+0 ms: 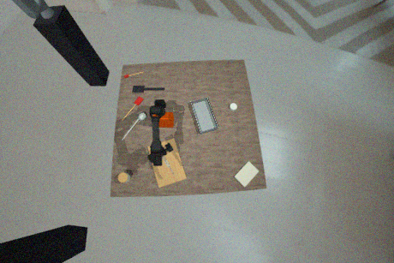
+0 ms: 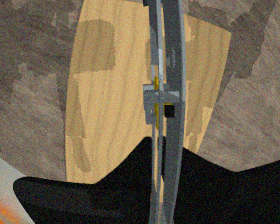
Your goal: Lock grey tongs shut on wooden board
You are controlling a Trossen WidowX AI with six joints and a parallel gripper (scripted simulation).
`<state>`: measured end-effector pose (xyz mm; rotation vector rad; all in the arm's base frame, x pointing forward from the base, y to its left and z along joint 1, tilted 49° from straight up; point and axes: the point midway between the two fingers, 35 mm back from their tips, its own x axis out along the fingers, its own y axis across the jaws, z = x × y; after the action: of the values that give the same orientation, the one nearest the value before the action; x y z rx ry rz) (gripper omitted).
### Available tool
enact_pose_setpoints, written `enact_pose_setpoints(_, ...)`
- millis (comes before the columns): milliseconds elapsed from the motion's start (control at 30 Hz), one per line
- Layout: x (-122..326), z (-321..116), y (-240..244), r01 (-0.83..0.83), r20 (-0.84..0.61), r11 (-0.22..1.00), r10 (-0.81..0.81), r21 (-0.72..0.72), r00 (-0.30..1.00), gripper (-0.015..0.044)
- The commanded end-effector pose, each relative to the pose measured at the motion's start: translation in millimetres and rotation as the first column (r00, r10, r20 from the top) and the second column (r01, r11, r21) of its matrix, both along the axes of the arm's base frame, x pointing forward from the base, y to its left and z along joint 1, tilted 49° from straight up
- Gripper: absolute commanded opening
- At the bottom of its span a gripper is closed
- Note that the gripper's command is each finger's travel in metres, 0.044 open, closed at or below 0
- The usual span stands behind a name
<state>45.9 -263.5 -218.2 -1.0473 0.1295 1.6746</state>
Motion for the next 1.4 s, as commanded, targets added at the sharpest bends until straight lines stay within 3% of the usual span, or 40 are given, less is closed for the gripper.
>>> enact_pose_setpoints(0, 0, 1, -3, -0.005, -0.01, 1.0, 0.005, -0.001, 1.0, -0.015)
enact_pose_setpoints(1367, 0, -44, 38, -0.003, -0.012, 1.0, 0.002, -0.029, 1.0, -0.015)
